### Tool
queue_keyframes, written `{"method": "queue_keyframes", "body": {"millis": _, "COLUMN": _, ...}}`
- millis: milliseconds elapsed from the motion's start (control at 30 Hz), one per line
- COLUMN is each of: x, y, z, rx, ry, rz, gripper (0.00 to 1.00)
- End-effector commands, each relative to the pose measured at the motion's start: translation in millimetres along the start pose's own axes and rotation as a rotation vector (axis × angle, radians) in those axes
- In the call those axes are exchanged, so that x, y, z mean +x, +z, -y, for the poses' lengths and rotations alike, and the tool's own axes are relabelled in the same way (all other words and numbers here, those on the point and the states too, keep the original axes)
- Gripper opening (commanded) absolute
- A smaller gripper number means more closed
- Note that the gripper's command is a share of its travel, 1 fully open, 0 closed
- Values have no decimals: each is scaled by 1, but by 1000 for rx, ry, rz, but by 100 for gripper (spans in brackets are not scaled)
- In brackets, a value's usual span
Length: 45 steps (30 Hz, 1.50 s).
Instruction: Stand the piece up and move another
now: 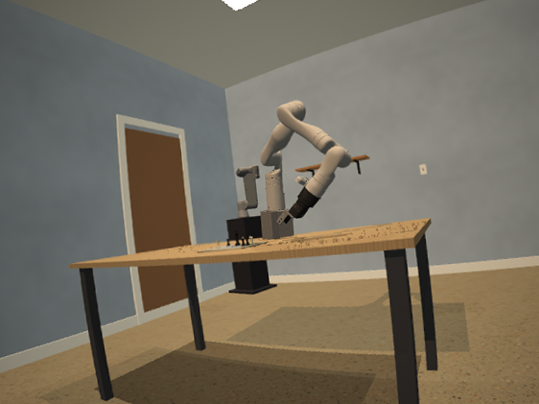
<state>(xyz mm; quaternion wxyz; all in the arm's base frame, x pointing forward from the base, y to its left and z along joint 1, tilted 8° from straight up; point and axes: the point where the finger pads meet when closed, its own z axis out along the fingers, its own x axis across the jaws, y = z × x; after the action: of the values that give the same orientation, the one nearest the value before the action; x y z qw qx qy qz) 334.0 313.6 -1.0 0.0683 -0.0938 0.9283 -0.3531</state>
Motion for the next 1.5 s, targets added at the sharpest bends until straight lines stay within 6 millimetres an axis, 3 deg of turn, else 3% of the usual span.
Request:
{"method": "queue_keyframes", "body": {"millis": 0, "x": -6, "y": -20, "z": 16, "rx": -17, "ry": 14, "rz": 12, "gripper": 100}}
{"method": "queue_keyframes", "body": {"millis": 300, "x": -6, "y": -30, "z": 26, "rx": -17, "ry": 14, "rz": 12, "gripper": 100}}
{"method": "queue_keyframes", "body": {"millis": 567, "x": -8, "y": -20, "z": 30, "rx": -35, "ry": 46, "rz": -17, "gripper": 100}}
{"method": "queue_keyframes", "body": {"millis": 867, "x": -16, "y": 12, "z": 52, "rx": -122, "ry": 205, "rz": -133, "gripper": 100}}
{"method": "queue_keyframes", "body": {"millis": 1200, "x": -27, "y": 73, "z": 105, "rx": -307, "ry": 641, "rz": -392, "gripper": 100}}
{"method": "queue_keyframes", "body": {"millis": 1333, "x": -31, "y": 93, "z": 126, "rx": -369, "ry": 833, "rz": -484, "gripper": 100}}
{"method": "queue_keyframes", "body": {"millis": 1400, "x": -31, "y": 93, "z": 126, "rx": -369, "ry": 833, "rz": -484, "gripper": 100}}
{"method": "queue_keyframes", "body": {"millis": 1467, "x": -34, "y": 105, "z": 142, "rx": -407, "ry": 967, "rz": -542, "gripper": 100}}
